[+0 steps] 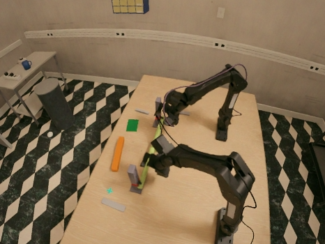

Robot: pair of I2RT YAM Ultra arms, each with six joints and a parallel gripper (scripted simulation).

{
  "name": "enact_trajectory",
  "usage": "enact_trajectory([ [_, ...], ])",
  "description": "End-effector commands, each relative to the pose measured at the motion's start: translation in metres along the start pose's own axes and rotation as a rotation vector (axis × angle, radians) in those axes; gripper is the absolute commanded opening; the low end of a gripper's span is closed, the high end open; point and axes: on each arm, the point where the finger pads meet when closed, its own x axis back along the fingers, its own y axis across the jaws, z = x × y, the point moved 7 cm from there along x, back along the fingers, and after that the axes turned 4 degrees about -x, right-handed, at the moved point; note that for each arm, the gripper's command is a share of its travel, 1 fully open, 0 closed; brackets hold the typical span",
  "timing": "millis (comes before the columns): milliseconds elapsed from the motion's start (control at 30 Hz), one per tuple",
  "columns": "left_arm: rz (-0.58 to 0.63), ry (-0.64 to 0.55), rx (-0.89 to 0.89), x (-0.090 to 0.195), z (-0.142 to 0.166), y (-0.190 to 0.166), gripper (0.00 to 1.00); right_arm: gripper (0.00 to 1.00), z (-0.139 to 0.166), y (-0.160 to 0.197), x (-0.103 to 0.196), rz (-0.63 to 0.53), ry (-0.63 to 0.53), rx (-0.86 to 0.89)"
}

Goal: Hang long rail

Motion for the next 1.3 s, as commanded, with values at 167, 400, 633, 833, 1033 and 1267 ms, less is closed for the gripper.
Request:
enact_trajectory([
  [167,-0.025,-0.001,0.026,0.013,0.002,0.014,1.00,1.00,0.004,0.014,0.001,-0.076,0.028,0.012],
  [400,-0.026,-0.036,0.111,0.015,-0.002,0.012,1.00,1.00,0.004,0.019,0.001,-0.091,0.031,0.013],
  [633,-0.018,-0.130,0.369,0.018,-0.008,0.005,1.00,1.00,0.004,0.019,0.001,-0.091,0.031,0.013],
  [833,0.006,-0.238,0.648,0.030,0.002,0.004,1.00,1.00,0.004,0.019,0.001,-0.091,0.031,0.014],
  [1033,0.024,-0.333,0.882,0.042,0.014,0.005,1.00,1.00,0.003,0.011,0.004,-0.064,0.024,0.009],
  [1267,0.033,-0.430,1.089,0.056,0.025,0.008,1.00,1.00,0.003,0.011,0.004,-0.064,0.024,0.009],
])
